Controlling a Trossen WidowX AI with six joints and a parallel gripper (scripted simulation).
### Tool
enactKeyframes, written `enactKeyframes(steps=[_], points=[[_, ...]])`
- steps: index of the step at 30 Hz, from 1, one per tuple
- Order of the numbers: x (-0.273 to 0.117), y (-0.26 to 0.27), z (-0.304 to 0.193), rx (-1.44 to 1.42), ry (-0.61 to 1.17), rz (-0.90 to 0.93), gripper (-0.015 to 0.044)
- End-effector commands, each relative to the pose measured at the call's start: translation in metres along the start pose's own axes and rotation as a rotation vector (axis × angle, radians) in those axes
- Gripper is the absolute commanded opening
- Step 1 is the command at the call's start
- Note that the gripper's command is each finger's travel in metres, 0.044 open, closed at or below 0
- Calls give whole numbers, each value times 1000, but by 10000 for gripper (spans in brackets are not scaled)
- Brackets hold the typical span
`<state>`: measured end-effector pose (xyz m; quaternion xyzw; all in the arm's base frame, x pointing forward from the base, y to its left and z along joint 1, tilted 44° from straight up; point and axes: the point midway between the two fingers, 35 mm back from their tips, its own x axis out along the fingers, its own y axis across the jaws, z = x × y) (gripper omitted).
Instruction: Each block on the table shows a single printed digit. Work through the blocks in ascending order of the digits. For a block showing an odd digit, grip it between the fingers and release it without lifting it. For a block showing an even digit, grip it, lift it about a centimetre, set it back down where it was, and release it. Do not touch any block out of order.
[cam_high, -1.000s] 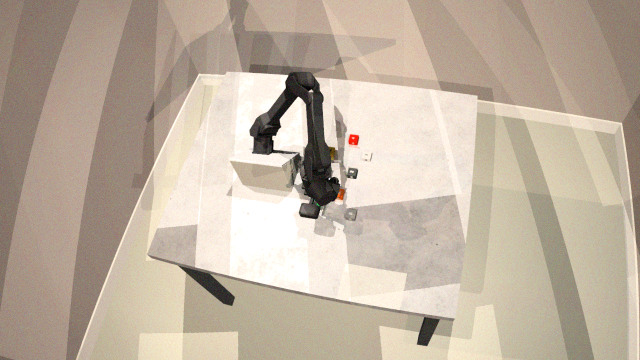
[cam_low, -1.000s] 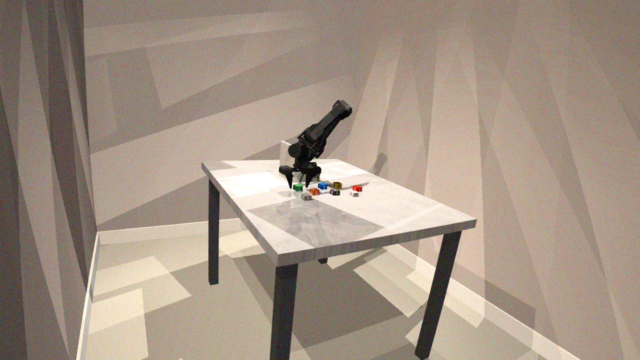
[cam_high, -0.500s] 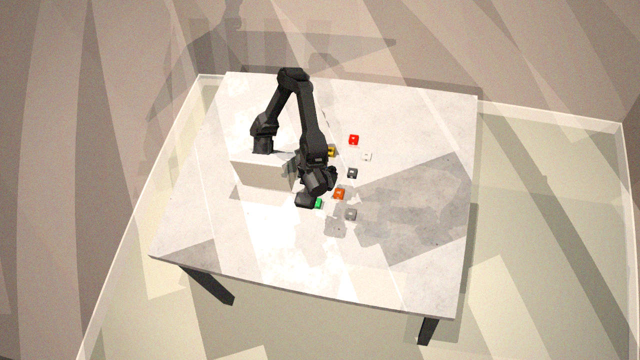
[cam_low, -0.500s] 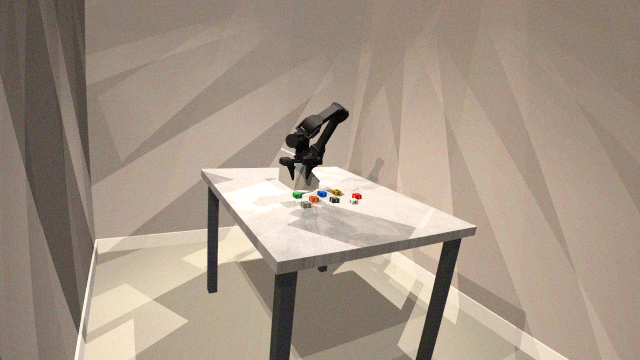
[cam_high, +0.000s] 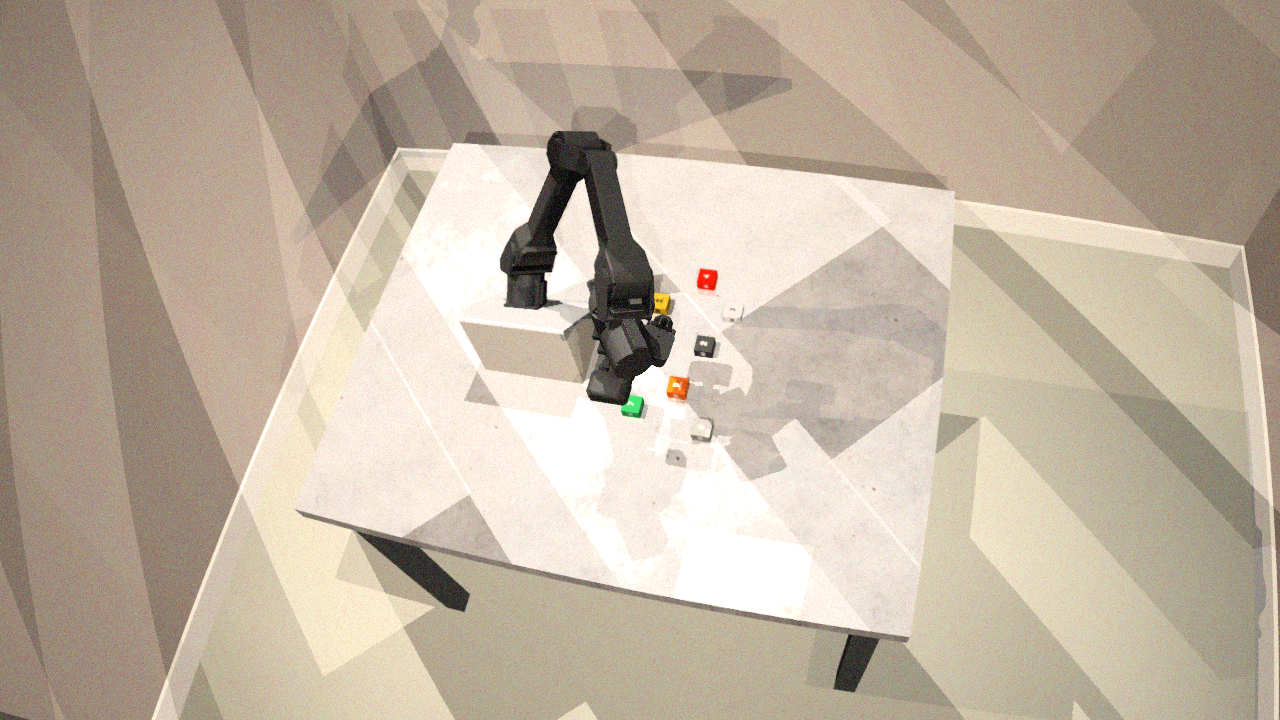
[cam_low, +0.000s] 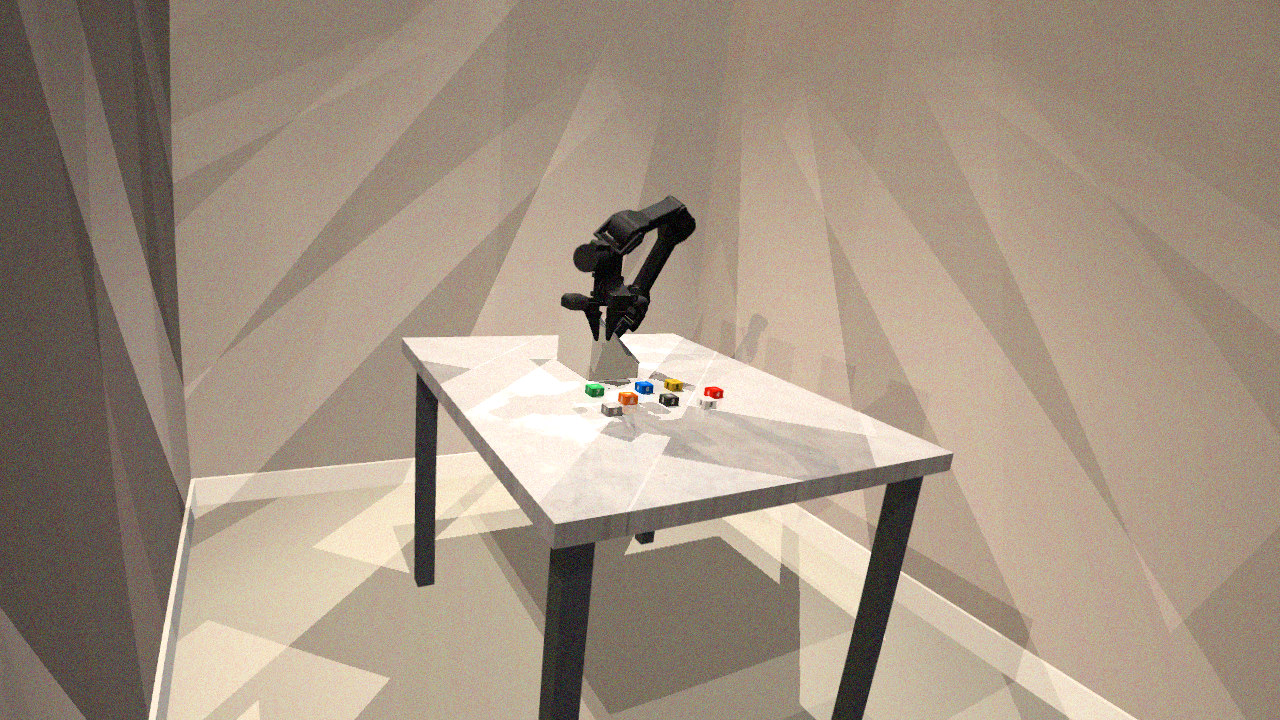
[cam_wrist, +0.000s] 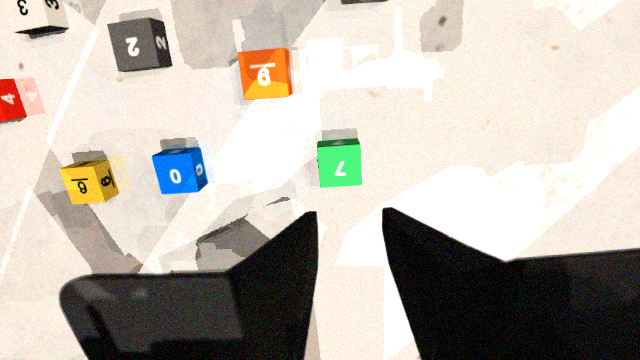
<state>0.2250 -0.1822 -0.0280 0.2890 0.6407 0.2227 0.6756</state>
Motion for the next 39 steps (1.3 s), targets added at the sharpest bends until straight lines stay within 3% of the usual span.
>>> enactKeyframes(steps=[1, 10, 14, 16, 21, 25, 39], points=[[-2, -9, 27, -4, 1, -4, 120], [1, -22, 108, -8, -3, -3, 120], [2, -22, 113, -9, -3, -2, 120], [10, -23, 114, -8, -2, -3, 172], [74, -22, 115, -9, -4, 0, 304], [83, -21, 114, -10, -4, 1, 400], [102, -21, 115, -10, -5, 2, 400]])
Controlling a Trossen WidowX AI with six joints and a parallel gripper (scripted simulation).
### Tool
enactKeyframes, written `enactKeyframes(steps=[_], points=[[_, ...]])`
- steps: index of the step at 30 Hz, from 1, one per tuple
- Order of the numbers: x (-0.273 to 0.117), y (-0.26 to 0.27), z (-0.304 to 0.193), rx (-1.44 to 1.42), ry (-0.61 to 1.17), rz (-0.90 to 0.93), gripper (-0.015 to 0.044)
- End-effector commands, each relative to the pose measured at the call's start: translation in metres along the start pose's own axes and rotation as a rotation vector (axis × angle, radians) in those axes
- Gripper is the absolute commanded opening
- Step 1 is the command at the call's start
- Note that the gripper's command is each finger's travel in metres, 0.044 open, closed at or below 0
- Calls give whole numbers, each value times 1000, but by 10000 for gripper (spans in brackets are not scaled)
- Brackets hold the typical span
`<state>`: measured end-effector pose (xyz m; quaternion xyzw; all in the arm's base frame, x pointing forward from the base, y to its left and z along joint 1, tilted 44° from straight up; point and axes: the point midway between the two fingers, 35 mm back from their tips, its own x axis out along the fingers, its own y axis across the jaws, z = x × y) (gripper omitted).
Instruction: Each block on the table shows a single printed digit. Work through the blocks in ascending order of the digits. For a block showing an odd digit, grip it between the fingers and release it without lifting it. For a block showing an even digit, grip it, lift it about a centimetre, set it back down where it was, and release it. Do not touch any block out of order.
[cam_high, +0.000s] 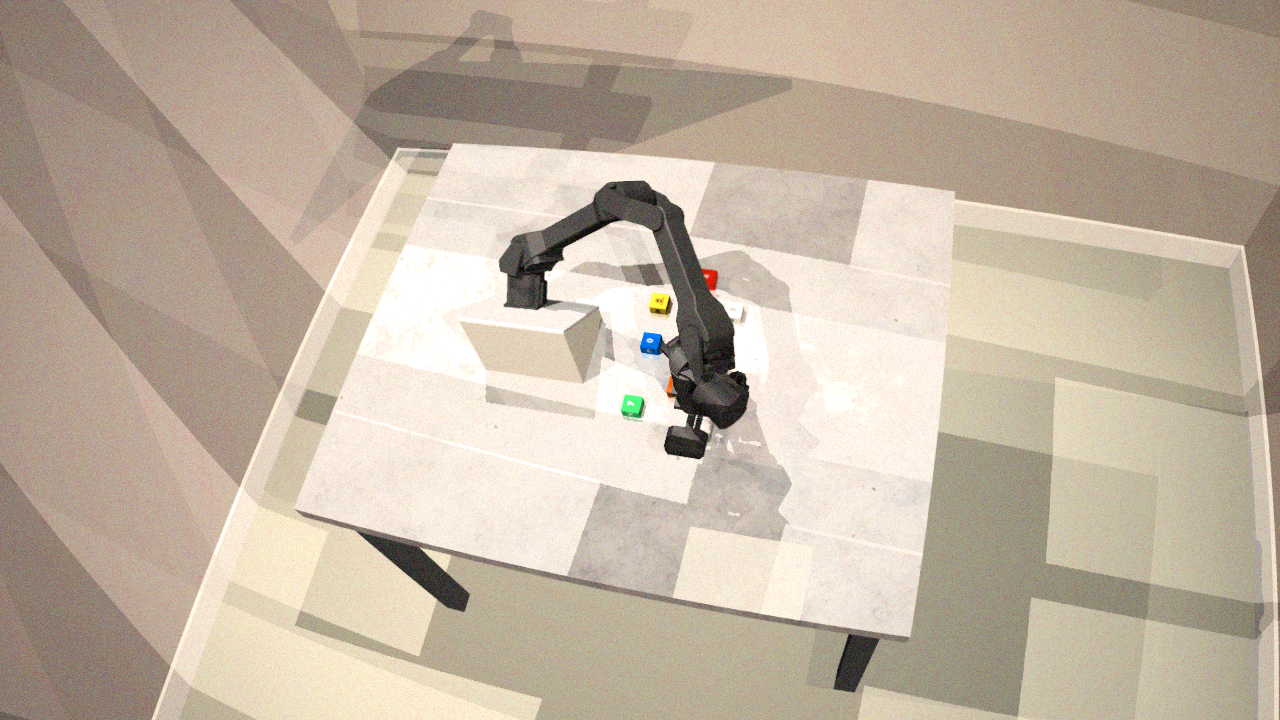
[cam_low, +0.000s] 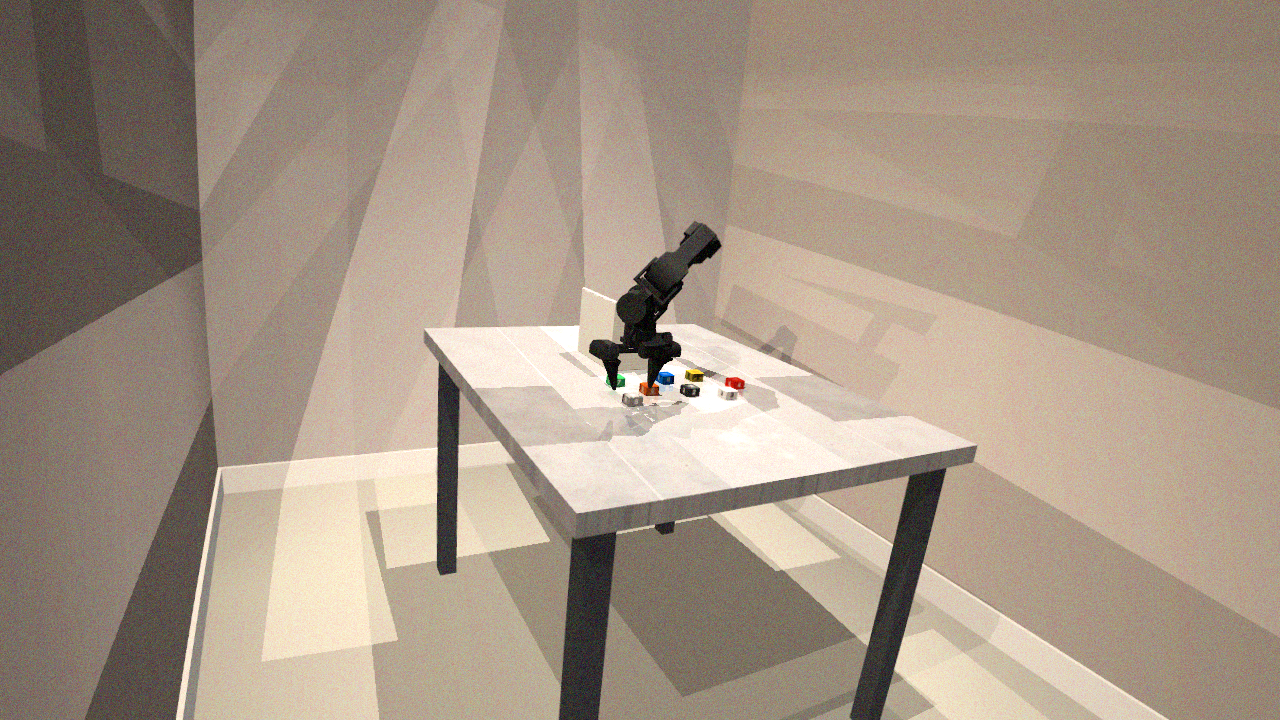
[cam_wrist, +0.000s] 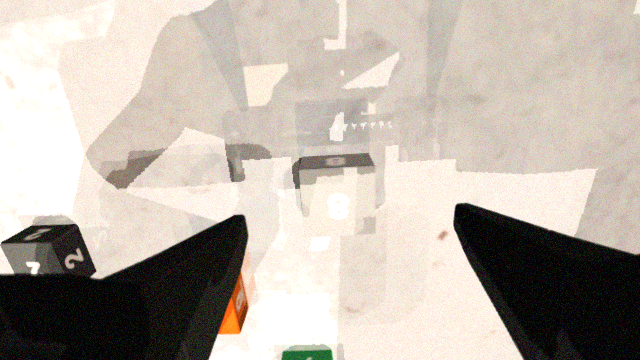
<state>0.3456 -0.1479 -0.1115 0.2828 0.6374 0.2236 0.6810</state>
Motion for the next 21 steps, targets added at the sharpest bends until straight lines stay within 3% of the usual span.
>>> enactKeyframes(steps=[1, 12, 21], points=[[10, 2, -1, 4, 4, 9, 400], [25, 2, -1, 4, 4, 10, 400], [25, 2, -1, 4, 4, 10, 164]])
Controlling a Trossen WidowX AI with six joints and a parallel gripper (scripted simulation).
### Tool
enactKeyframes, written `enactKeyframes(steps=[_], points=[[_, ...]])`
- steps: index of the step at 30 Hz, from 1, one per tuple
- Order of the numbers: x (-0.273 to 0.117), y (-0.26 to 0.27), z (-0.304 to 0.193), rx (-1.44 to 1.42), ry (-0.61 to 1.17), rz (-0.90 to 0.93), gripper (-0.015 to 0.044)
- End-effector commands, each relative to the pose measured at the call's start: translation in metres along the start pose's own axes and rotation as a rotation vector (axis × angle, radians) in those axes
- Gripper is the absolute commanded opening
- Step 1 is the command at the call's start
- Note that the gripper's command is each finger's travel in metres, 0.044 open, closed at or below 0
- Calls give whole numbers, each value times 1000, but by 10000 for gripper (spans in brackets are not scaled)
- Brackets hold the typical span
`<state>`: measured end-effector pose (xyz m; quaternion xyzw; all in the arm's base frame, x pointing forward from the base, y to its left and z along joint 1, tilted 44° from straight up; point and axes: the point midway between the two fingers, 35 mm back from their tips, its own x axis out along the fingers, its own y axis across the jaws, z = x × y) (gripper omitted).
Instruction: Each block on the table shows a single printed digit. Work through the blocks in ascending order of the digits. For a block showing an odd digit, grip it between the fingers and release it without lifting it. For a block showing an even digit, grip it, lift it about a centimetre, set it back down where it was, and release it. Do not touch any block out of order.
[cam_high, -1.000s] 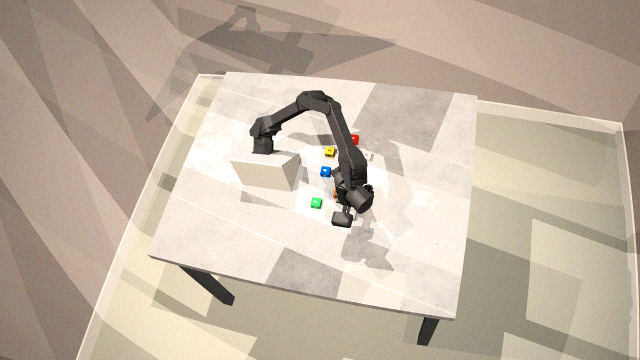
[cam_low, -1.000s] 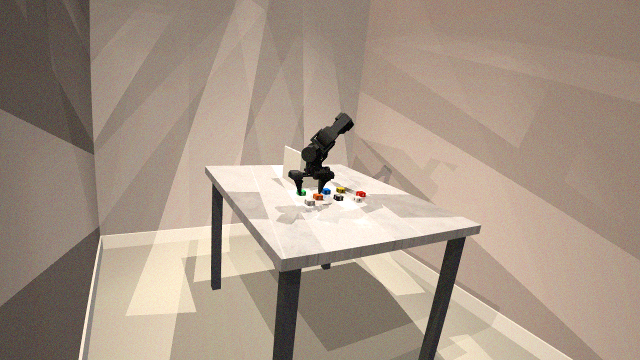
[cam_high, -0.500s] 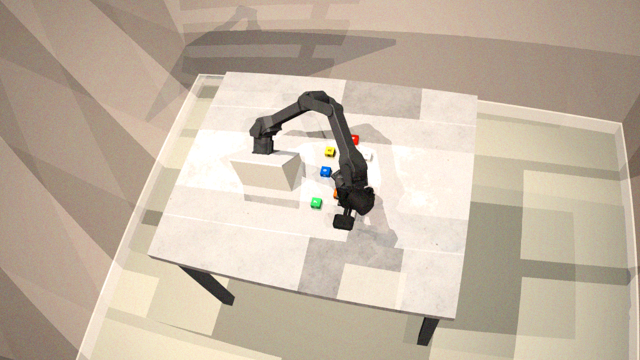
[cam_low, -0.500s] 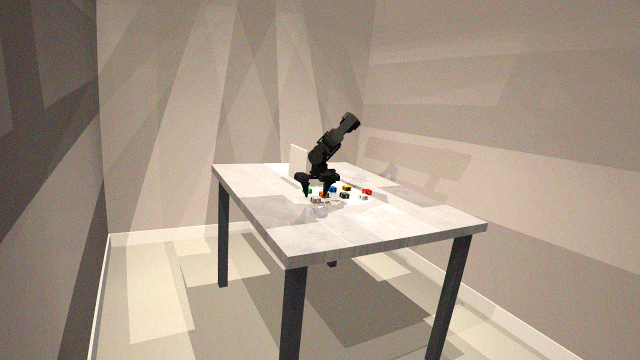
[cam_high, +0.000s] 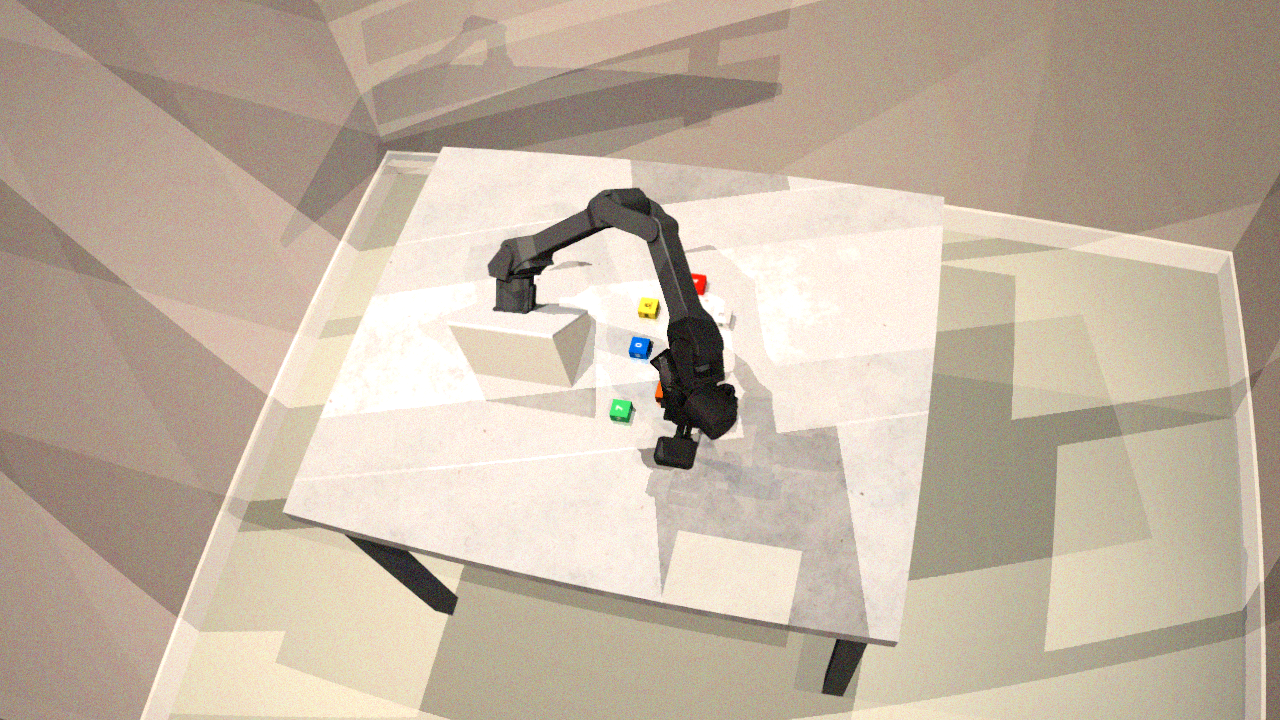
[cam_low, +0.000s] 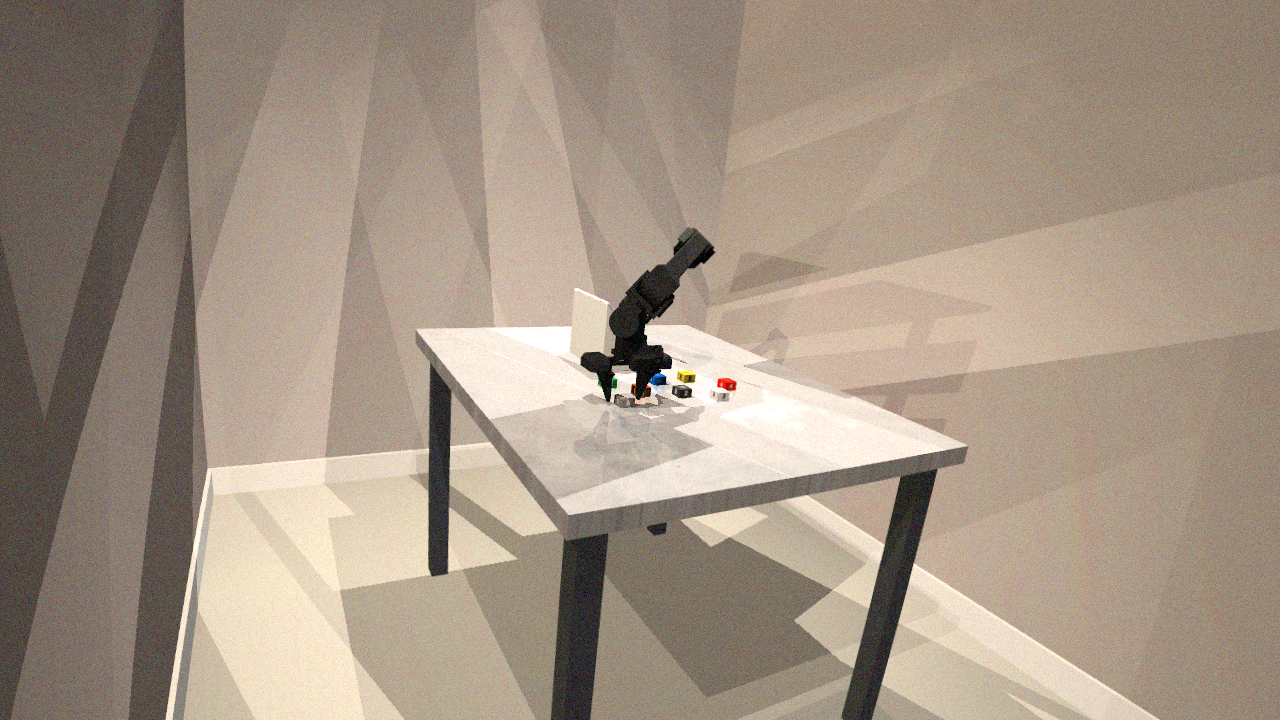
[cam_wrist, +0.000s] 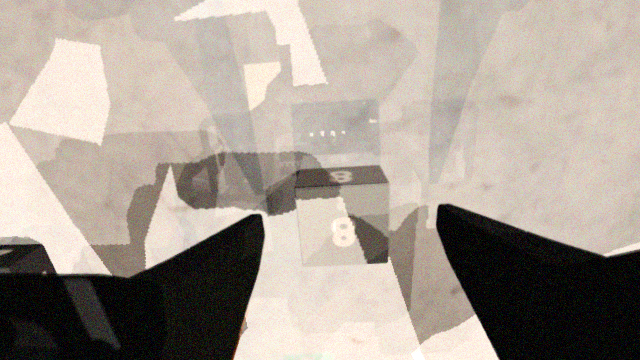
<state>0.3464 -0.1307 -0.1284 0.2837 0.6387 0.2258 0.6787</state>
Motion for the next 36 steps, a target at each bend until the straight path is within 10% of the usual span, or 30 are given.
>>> enactKeyframes(steps=[1, 36], points=[[1, 1, 0, 4, -2, 6, 138], [1, 1, 0, 4, -2, 6, 120]])
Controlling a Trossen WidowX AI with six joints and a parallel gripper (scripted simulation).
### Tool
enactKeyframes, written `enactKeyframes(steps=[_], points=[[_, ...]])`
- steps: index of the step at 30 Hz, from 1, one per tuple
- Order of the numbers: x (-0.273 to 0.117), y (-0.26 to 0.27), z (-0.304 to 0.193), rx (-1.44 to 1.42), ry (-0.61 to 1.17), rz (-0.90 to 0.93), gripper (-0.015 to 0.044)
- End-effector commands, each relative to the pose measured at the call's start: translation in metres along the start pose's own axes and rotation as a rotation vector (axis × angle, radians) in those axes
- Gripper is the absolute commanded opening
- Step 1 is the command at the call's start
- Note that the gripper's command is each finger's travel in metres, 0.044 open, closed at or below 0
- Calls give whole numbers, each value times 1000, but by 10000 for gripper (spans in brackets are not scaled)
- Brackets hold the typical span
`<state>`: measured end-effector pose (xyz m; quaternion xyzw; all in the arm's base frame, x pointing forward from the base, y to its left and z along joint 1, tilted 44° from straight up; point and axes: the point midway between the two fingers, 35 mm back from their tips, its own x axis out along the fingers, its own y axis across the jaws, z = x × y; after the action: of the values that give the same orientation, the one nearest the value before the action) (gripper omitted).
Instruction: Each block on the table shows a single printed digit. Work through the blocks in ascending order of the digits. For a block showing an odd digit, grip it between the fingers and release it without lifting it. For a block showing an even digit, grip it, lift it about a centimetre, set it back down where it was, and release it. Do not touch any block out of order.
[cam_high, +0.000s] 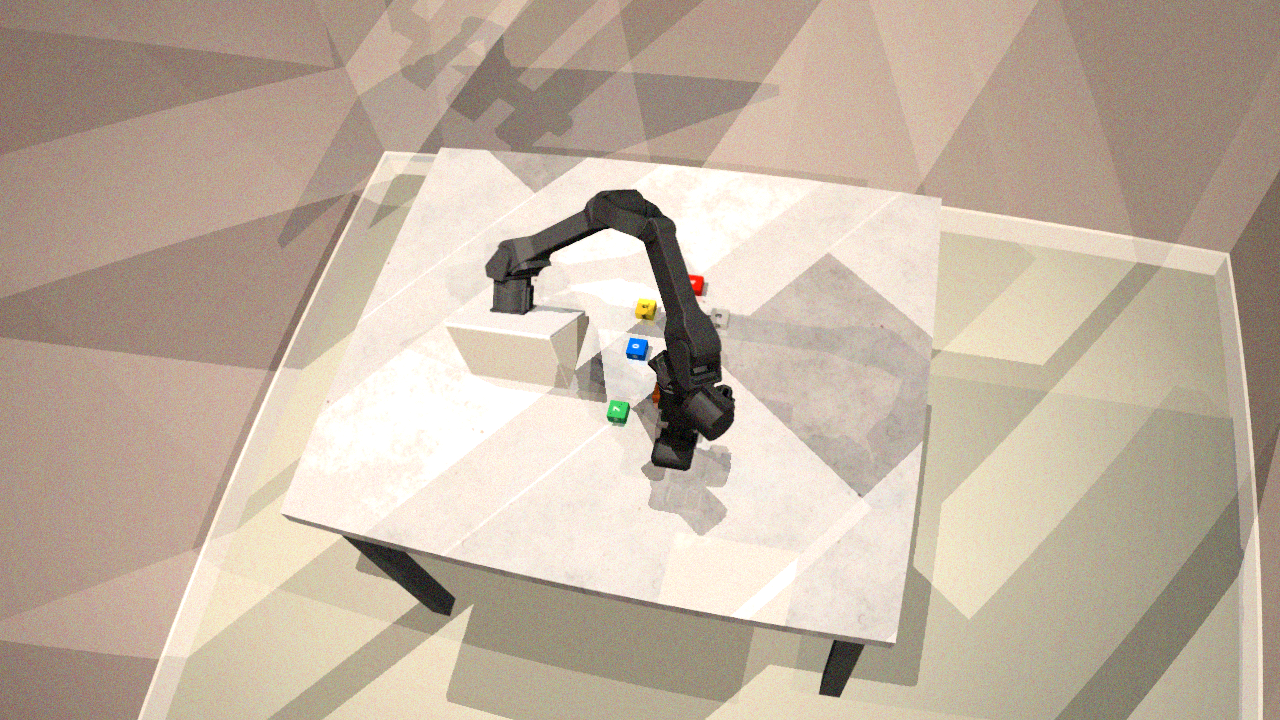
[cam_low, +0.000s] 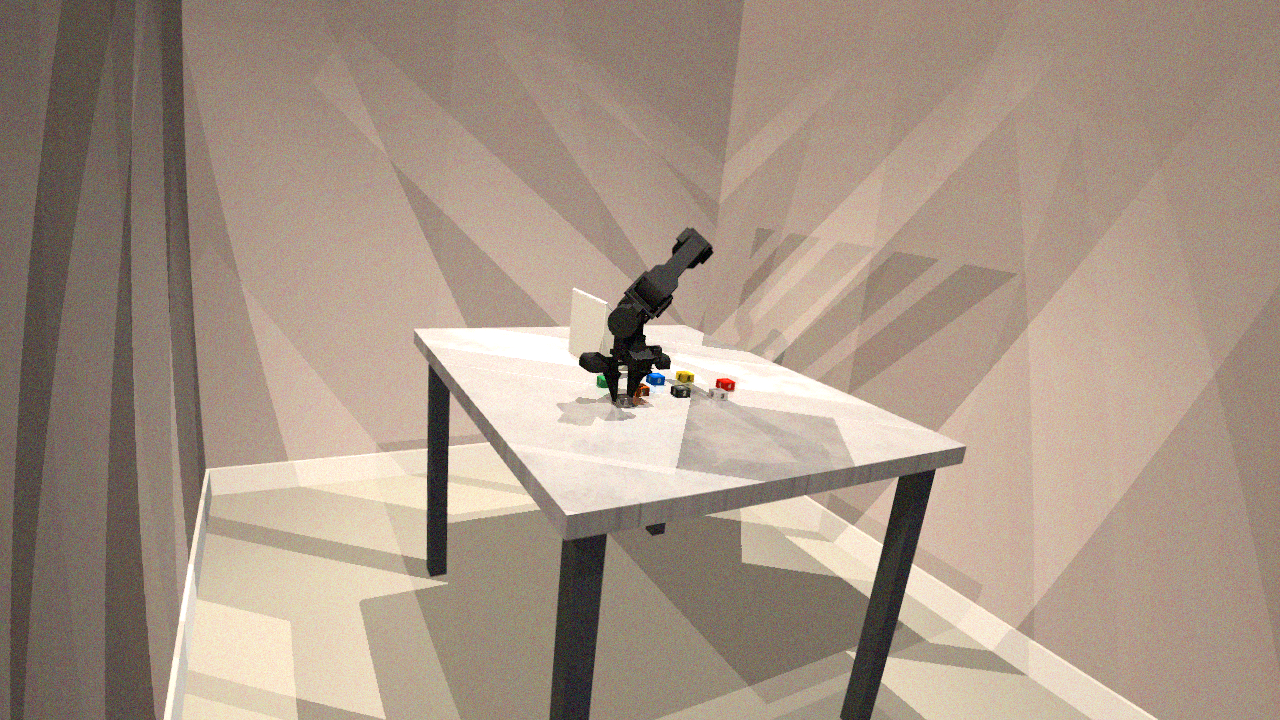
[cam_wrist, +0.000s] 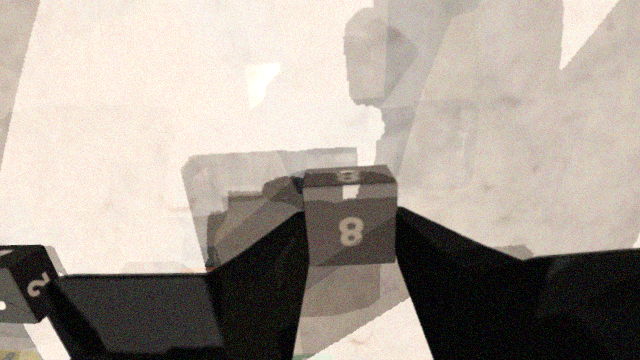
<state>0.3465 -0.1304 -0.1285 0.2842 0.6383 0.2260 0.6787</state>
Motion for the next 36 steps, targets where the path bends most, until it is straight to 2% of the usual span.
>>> enactKeyframes(steps=[1, 20, 36], points=[[1, 1, 0, 4, -1, 4, 120], [-14, 0, 0, 4, -1, 4, 120], [-10, 0, 0, 4, -1, 4, 120]])
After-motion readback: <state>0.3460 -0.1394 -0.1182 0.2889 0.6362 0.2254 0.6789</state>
